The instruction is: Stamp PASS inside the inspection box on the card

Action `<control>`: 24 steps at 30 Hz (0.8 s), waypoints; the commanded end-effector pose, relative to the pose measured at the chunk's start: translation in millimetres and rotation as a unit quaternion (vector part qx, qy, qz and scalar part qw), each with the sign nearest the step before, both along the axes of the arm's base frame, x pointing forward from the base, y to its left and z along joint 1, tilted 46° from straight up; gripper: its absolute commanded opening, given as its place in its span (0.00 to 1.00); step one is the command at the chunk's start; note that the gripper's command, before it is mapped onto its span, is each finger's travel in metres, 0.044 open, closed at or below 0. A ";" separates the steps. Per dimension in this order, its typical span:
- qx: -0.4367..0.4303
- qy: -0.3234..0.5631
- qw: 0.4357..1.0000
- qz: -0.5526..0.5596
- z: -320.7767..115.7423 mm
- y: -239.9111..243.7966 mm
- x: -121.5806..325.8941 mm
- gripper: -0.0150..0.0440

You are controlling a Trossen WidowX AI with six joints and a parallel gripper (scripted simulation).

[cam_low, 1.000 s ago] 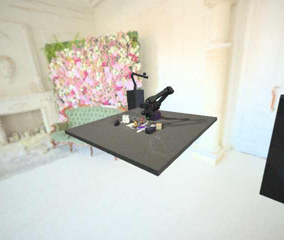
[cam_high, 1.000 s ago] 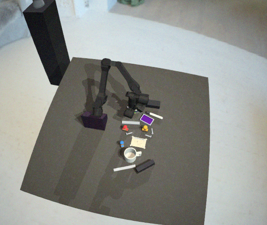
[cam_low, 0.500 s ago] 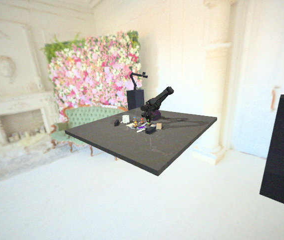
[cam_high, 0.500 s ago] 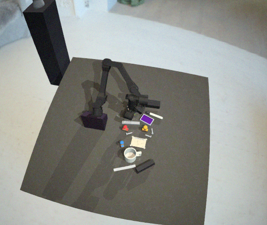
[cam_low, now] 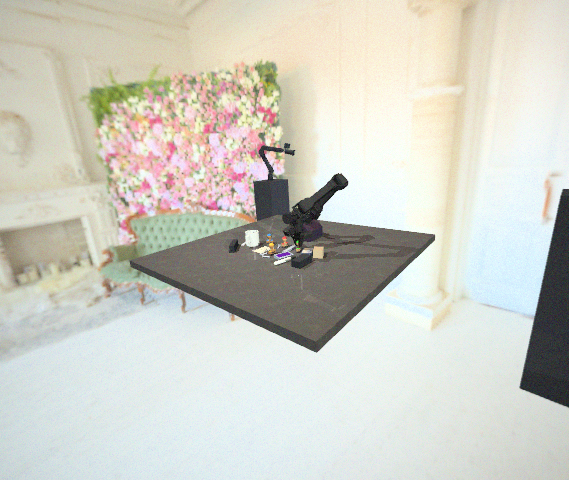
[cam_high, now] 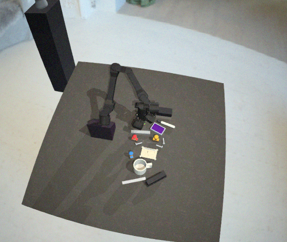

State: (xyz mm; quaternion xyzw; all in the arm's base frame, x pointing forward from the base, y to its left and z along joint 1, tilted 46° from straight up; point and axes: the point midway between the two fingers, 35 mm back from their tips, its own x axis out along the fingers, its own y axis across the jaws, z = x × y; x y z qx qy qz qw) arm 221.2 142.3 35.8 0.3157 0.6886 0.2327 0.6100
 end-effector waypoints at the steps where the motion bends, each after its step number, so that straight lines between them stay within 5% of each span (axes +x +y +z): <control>1: 0.000 0.000 1.000 0.001 0.4 -0.2 -0.1 0.65; 6: -0.003 -0.001 1.000 0.000 5.3 -6.9 2.7 0.70; 15: -0.001 0.005 1.000 -0.001 78.4 -83.6 8.0 0.70; 24: -0.001 0.005 1.000 -0.001 79.9 -84.8 7.7 0.70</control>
